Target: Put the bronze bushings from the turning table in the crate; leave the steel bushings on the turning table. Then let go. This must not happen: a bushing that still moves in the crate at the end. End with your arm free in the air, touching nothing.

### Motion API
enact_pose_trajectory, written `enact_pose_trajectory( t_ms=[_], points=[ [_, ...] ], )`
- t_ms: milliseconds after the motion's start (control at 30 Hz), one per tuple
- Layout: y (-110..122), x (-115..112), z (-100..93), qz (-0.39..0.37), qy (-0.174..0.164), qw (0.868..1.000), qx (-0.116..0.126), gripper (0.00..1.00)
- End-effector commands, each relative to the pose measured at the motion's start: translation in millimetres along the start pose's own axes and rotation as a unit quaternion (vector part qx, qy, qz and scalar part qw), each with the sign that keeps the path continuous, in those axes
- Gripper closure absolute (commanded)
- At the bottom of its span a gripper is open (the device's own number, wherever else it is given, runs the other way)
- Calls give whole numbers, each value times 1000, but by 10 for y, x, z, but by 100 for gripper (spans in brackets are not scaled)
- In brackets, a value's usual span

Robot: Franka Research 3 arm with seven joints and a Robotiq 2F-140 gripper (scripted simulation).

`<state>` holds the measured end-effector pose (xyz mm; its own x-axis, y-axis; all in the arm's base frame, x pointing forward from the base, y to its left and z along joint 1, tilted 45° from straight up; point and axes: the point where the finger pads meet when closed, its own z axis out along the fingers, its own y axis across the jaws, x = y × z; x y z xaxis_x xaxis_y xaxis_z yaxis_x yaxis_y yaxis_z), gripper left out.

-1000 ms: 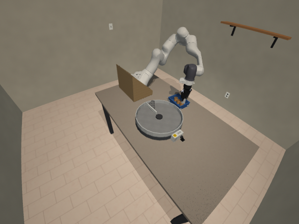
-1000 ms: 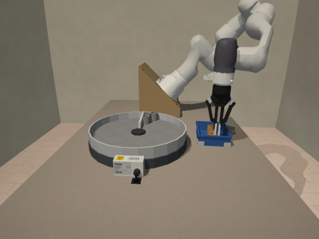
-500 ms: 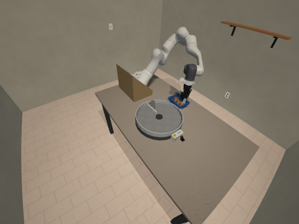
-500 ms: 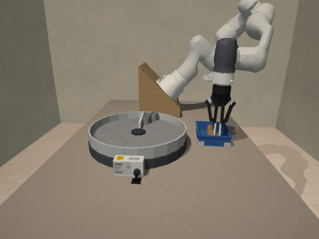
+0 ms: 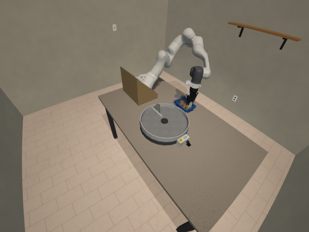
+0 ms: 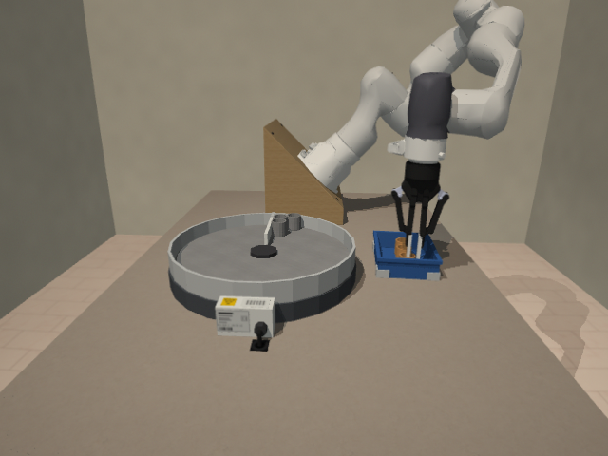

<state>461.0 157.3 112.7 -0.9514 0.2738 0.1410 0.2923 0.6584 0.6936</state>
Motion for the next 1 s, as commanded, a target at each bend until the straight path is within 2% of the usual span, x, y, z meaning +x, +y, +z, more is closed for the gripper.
enact_pose_trajectory(
  t_ms=[0,600,833,967],
  points=[
    [8,-15,2,-2,-1,1000,0,90],
    [8,-15,-20,-2,-1,1000,0,90],
    [8,-15,-133,-2,-1,1000,0,90],
    [8,-14,-293,-2,-1,1000,0,90]
  ],
)
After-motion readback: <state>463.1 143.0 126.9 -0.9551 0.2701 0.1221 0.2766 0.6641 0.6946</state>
